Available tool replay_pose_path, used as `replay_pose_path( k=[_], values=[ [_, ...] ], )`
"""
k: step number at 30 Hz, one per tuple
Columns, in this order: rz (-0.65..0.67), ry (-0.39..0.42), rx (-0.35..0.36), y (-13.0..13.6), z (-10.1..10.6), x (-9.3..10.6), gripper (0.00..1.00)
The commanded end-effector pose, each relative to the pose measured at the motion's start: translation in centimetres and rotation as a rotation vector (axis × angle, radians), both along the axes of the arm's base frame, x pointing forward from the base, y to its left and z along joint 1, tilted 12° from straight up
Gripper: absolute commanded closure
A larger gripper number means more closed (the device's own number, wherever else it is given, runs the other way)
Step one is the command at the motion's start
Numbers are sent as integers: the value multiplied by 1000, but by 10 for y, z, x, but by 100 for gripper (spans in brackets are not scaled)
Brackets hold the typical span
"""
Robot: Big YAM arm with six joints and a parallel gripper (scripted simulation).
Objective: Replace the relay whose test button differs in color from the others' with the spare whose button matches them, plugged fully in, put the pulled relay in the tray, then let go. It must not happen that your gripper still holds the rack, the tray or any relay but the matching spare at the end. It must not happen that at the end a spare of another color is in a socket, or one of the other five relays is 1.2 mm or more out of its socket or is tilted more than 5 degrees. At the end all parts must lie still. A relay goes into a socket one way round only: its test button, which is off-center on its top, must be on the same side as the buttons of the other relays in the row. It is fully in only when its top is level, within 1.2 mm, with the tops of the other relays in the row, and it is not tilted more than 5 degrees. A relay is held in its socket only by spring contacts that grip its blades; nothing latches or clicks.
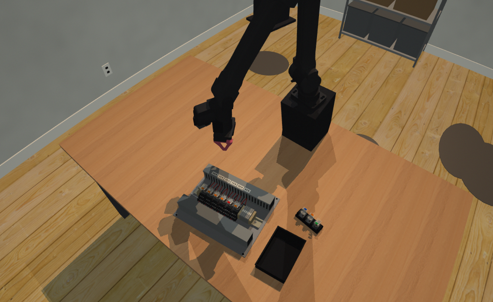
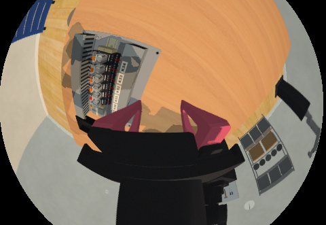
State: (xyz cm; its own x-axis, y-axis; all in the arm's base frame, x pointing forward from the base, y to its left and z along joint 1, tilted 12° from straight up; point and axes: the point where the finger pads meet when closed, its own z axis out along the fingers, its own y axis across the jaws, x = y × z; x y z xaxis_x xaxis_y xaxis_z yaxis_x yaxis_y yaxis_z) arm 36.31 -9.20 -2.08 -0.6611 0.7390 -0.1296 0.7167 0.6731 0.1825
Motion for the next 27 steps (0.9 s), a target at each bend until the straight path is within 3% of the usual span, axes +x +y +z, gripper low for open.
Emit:
replay_pose_path(
  k=[1,13,22,27],
  values=[
    [-1,-30,-10,-4,10,11,41],
    [-14,-25,-5,1,10,19,41],
    [-65,-14,11,16,12,38,41],
    [-126,-6,27,35,14,59,41]
  ],
)
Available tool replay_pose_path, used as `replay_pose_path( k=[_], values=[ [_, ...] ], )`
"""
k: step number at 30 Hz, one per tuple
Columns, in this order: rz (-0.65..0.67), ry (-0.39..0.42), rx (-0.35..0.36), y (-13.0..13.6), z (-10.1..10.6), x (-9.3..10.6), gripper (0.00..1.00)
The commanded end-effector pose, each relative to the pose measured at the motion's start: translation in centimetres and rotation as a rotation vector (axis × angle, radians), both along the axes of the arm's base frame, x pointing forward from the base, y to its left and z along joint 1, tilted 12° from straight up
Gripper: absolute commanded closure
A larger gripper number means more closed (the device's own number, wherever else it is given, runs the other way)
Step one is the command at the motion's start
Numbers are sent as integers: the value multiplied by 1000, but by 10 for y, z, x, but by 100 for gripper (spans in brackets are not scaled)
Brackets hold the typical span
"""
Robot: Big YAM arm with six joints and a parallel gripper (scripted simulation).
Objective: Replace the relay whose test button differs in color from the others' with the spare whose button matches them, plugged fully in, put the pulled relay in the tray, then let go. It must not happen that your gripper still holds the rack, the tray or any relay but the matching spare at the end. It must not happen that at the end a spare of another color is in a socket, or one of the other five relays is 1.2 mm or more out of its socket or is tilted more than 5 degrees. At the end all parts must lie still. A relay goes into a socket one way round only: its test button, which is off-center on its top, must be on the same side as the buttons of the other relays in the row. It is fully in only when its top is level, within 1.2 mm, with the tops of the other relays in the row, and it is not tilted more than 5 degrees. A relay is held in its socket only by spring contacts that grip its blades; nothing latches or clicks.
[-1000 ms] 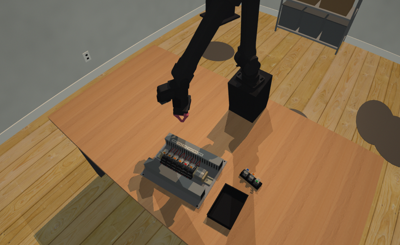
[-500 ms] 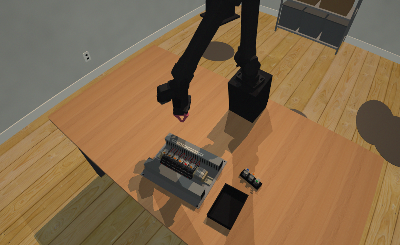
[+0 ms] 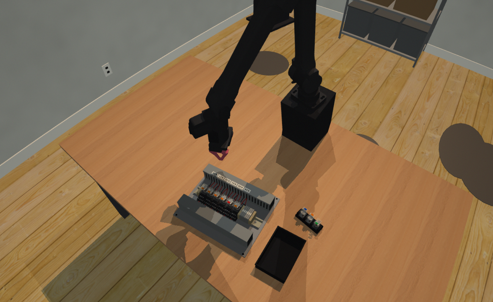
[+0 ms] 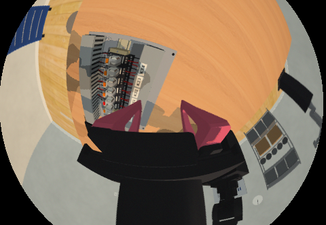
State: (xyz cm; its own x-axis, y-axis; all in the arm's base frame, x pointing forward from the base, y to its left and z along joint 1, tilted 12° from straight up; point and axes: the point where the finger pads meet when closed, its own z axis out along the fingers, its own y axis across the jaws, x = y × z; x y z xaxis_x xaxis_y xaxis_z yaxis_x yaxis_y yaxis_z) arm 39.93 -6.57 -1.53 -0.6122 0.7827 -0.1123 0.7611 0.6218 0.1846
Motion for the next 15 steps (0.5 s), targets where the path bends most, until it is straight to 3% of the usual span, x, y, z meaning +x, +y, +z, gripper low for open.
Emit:
replay_pose_path(
  k=[1,10,15],
  values=[
    [-74,-14,16,13,9,28,41],
    [-208,-2,49,63,14,68,41],
    [-249,2,59,80,15,79,41]
  ],
)
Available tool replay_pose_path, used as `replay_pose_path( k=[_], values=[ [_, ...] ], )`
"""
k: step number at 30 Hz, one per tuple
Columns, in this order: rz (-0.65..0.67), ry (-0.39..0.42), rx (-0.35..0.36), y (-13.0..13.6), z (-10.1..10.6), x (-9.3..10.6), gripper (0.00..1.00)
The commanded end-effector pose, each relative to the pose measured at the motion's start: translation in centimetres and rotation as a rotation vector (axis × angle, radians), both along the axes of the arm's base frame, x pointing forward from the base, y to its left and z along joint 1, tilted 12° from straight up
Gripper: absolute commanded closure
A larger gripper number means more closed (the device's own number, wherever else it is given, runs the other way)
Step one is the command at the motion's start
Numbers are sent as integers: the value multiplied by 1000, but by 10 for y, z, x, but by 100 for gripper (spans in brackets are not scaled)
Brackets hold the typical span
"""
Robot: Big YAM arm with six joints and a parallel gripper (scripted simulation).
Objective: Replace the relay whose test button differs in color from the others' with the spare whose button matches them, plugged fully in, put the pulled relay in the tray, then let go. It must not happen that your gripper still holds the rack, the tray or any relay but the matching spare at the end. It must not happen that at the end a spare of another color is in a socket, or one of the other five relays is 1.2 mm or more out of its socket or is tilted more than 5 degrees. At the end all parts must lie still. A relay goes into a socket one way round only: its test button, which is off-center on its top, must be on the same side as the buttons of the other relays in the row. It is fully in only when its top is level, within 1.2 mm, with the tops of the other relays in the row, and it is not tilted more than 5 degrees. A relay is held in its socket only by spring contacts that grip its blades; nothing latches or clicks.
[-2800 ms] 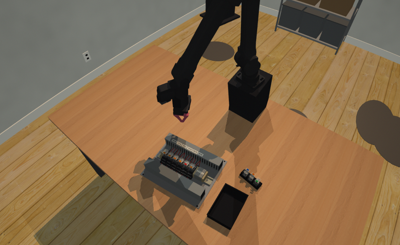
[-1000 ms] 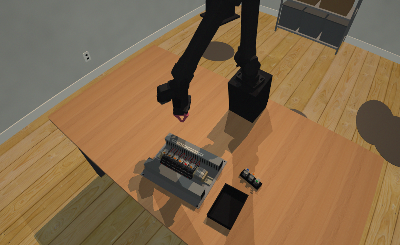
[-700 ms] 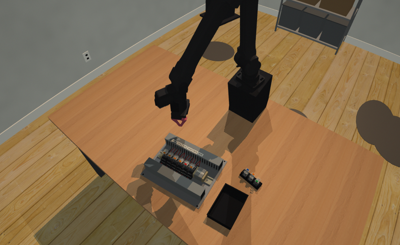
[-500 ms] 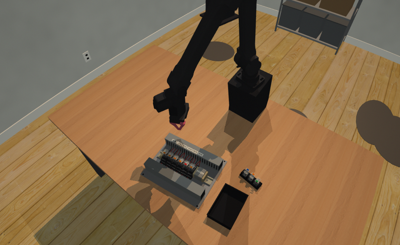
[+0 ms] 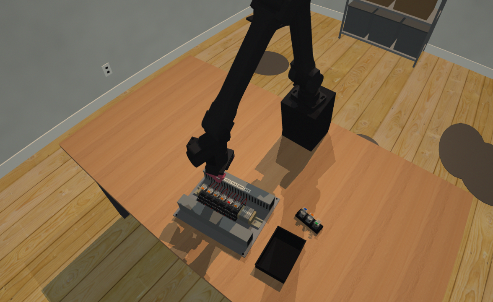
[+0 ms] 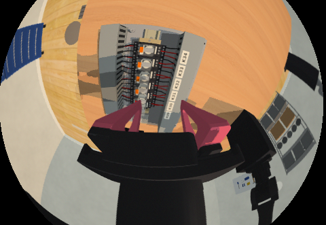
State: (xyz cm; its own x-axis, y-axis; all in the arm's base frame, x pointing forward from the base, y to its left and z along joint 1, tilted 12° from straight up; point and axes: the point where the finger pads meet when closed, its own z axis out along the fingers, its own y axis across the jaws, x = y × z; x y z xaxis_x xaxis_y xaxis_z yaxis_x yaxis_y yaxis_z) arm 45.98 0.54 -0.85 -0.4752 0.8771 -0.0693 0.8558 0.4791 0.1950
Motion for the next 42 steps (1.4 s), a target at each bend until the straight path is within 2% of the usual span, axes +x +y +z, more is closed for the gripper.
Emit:
replay_pose_path(
  k=[1,11,42],
  values=[
    [-96,-12,18,14,9,22,41],
    [-174,-7,37,49,11,40,41],
    [-190,-2,39,47,8,35,41]
  ],
)
